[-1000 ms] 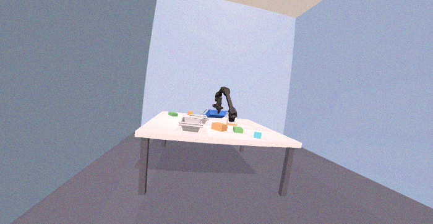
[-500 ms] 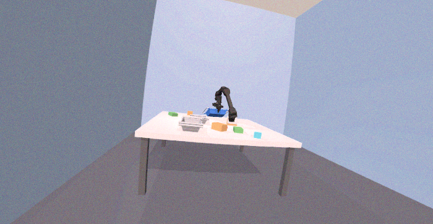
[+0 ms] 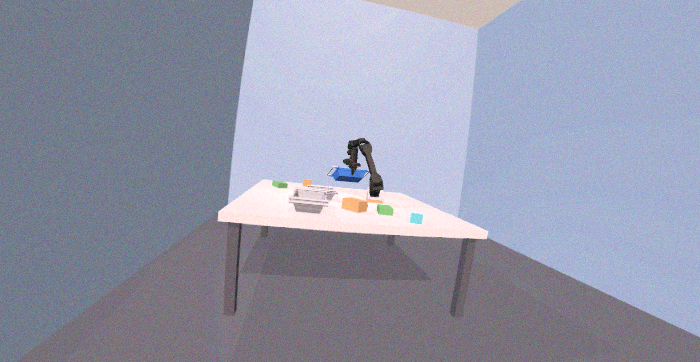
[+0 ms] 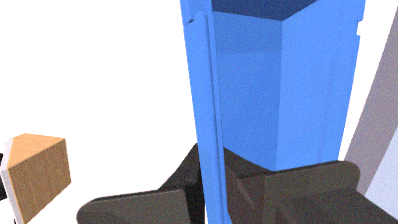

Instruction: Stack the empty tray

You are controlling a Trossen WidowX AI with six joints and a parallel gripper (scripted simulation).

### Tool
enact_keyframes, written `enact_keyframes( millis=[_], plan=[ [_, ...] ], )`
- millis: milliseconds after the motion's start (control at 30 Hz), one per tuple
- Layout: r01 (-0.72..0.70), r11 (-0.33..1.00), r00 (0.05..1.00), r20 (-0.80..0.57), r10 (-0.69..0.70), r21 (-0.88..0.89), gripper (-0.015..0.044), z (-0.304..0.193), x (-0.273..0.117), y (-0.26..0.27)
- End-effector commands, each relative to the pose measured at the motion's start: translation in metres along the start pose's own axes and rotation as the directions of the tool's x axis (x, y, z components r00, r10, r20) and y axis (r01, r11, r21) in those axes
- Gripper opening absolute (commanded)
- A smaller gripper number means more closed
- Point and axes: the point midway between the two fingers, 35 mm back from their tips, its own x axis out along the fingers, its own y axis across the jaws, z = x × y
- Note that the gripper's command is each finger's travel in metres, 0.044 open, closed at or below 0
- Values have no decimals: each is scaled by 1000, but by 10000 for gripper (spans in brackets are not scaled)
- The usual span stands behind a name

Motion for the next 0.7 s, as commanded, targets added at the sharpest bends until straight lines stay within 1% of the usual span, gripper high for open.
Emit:
enact_keyframes(
  millis=[0, 100, 667],
  plan=[
    [43, 999, 999, -1, -43, -5, 0, -1, -27, -3],
    [44, 999, 999, 0, -44, -4, 0, -1, -32, -3],
    [44, 999, 999, 0, -44, -4, 0, -1, -32, -3]
  ],
)
